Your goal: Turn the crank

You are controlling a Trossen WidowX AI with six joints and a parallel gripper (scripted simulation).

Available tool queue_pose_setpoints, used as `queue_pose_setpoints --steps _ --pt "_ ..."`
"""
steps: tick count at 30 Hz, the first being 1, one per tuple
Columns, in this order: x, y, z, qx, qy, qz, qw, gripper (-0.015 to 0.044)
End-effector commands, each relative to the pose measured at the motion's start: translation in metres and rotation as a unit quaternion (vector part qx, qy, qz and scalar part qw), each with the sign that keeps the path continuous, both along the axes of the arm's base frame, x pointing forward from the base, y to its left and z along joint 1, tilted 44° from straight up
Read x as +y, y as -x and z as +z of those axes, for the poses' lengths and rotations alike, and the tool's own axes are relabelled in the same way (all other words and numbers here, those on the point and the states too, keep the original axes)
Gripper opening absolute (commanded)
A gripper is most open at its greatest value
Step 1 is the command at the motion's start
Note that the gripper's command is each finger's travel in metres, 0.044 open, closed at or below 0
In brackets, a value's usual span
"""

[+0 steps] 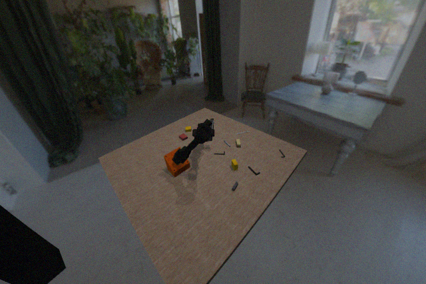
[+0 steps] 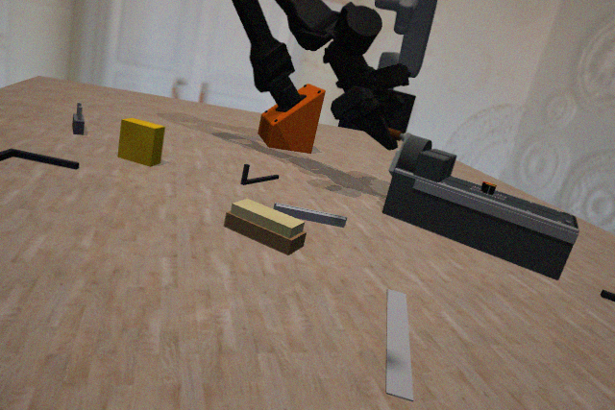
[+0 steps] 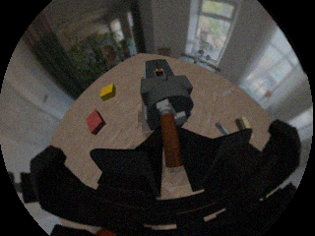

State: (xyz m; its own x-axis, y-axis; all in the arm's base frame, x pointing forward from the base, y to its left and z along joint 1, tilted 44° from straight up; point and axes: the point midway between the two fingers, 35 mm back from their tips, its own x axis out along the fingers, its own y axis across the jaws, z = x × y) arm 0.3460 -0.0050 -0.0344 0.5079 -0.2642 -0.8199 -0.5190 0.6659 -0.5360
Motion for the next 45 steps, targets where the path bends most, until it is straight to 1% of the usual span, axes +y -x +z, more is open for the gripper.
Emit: queue_pose_setpoints --steps 1,45 --pt "0.0027 0.0049 -0.0073 0.011 -0.006 0.004 1.0 0.0" --pt "0.0024 0.0068 -0.0116 0.011 -0.006 0.004 1.0 0.0"
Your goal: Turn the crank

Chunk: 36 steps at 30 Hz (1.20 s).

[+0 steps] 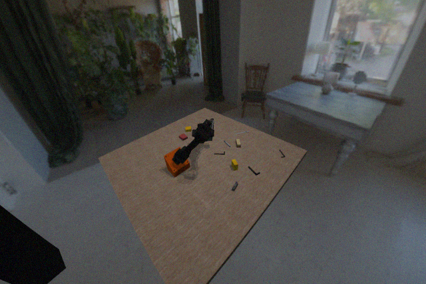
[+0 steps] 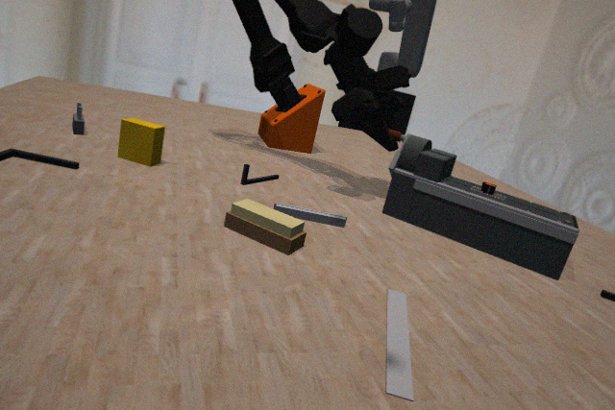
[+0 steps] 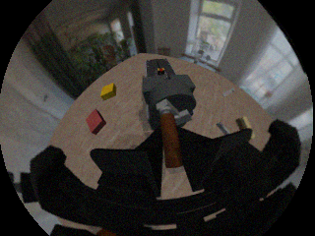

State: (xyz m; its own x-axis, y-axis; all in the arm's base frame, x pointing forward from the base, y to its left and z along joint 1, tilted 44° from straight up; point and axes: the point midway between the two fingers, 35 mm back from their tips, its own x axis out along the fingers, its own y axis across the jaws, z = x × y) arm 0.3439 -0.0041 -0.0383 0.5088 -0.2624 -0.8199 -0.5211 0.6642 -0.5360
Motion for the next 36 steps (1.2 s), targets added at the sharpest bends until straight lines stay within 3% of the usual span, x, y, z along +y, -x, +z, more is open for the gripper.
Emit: queue_pose_setpoints --steps 1,36 --pt "0.0015 0.0047 -0.0079 0.011 -0.006 0.002 1.0 0.0" --pt "-0.0006 0.0077 -0.0157 0.011 -0.005 0.002 1.0 0.0"
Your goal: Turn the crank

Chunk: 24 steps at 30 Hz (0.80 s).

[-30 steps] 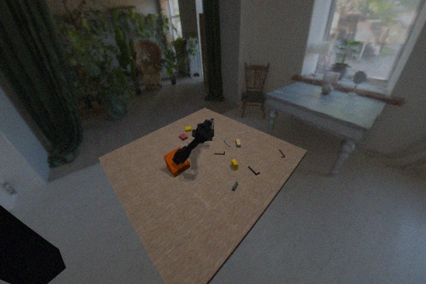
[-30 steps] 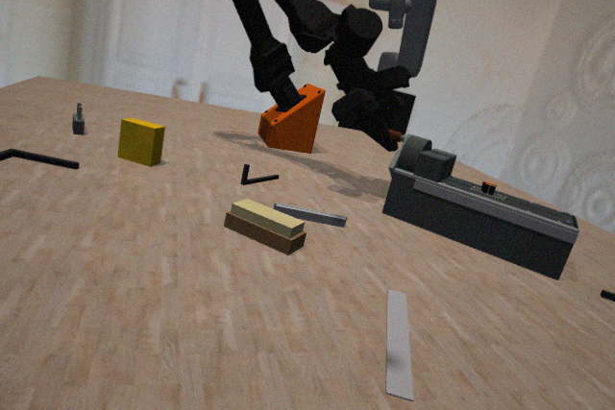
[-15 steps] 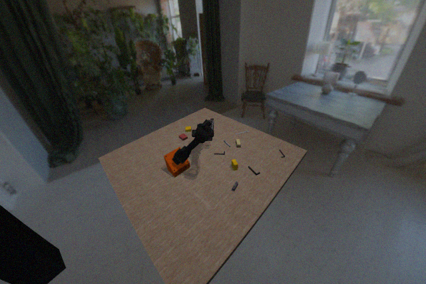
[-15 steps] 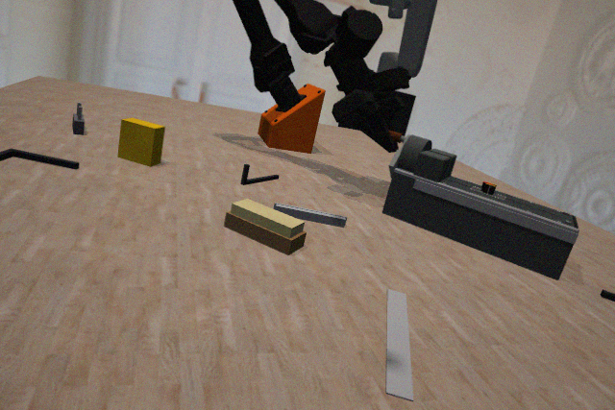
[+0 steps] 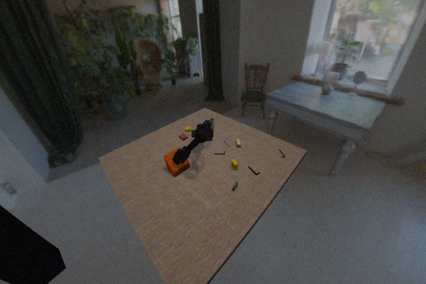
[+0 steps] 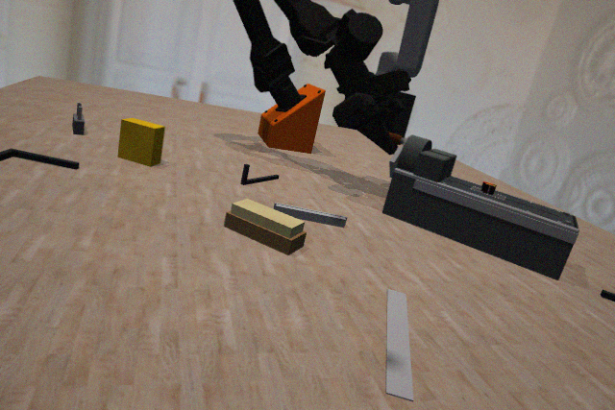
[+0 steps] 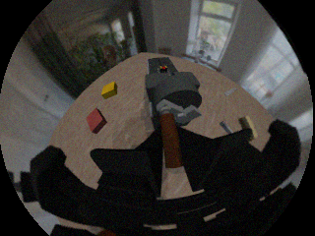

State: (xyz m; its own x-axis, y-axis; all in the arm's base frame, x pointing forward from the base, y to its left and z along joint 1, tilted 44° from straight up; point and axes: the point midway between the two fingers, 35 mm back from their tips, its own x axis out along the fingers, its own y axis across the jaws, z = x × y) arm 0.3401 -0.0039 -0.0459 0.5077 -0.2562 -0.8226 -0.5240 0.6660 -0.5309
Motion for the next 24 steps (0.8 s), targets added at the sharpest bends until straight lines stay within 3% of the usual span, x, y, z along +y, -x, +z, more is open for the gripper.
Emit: queue_pose_setpoints --steps 1,24 --pt "-0.001 0.004 -0.009 0.01 -0.002 0.001 1.0 0.0" --pt "-0.014 0.007 -0.023 0.01 -0.002 0.001 1.0 0.0"
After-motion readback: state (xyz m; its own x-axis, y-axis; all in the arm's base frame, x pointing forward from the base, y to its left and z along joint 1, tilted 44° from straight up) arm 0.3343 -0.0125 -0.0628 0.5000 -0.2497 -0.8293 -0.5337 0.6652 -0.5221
